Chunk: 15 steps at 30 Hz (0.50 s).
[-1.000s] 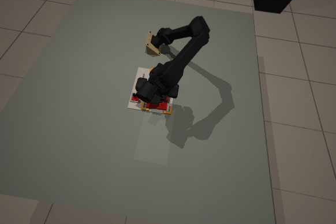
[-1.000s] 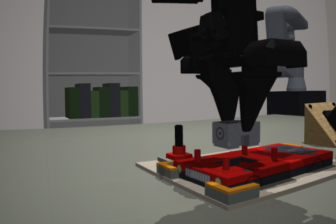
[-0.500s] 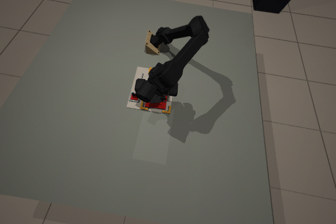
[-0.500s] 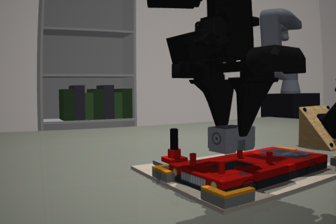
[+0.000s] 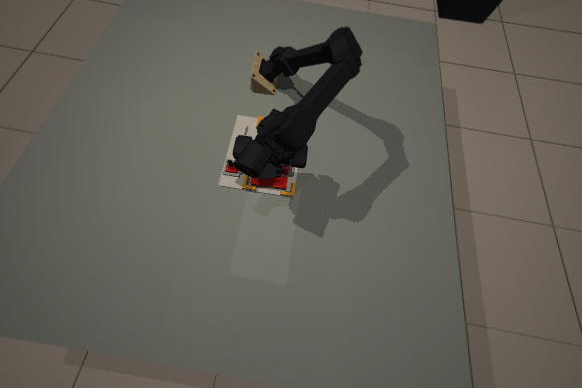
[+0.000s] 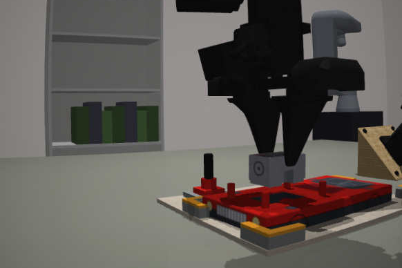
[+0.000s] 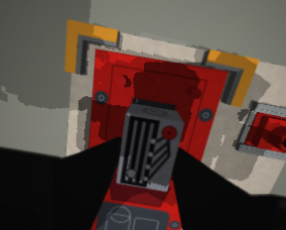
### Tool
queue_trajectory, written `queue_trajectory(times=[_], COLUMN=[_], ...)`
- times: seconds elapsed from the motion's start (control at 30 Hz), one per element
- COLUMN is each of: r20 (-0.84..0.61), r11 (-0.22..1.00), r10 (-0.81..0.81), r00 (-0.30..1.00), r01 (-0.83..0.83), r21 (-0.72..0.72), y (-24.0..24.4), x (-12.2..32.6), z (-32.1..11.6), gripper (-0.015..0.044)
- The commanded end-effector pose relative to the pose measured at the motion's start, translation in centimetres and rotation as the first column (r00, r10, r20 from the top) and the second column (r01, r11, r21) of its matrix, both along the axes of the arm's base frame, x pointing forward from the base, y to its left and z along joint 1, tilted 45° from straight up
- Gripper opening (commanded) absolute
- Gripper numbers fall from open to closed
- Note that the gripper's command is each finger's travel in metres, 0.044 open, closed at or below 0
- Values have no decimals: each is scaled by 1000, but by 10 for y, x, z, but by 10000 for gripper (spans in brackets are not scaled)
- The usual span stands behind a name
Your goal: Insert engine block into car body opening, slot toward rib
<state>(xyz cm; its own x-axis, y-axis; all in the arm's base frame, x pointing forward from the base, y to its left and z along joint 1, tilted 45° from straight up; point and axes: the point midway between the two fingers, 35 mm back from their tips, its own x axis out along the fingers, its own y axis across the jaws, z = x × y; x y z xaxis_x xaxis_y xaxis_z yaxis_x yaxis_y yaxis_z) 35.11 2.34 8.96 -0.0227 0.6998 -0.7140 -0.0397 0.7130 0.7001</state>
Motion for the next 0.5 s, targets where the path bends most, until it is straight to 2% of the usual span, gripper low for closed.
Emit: queue_trajectory(times=[0.0,0.47], r20=[18,2], r11=[1000,1000], r10=[15,-2], r00=[1000,1000], r01=[-15,2], r21=[5,4], y=[1,3], x=[0,0], z=[0,-2], gripper=[160,160])
